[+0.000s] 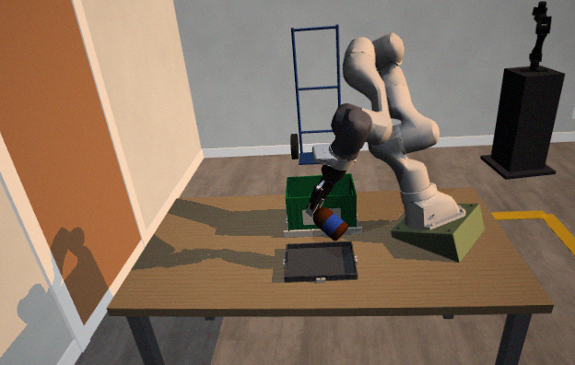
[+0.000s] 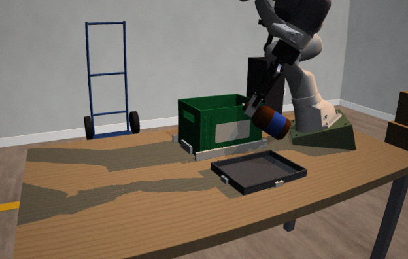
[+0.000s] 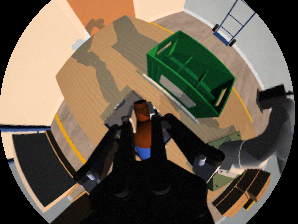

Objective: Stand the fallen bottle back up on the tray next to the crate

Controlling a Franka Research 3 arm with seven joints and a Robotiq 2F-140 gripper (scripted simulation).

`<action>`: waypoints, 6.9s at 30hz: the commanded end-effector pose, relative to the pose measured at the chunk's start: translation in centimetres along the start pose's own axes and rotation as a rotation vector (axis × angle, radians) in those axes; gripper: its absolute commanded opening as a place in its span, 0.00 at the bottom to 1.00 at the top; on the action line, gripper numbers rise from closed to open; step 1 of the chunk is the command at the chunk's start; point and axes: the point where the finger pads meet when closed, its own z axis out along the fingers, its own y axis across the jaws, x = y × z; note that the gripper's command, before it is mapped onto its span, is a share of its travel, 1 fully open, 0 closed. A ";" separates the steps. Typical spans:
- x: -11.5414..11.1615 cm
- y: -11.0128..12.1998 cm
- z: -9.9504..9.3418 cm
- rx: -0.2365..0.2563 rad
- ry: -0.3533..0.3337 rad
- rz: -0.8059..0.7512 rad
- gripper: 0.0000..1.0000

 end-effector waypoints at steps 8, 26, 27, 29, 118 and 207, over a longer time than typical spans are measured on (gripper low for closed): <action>0.2 0.0 0.0 0.001 0.037 0.034 0.00; 0.2 0.0 0.0 0.001 0.039 0.034 0.00; 0.2 0.0 0.0 0.001 0.039 0.034 0.00; 0.2 0.0 0.0 0.001 0.039 0.034 0.00; -0.1 0.0 -0.1 -0.002 0.213 0.034 0.00; -0.4 0.0 -0.1 -0.005 0.388 0.034 0.00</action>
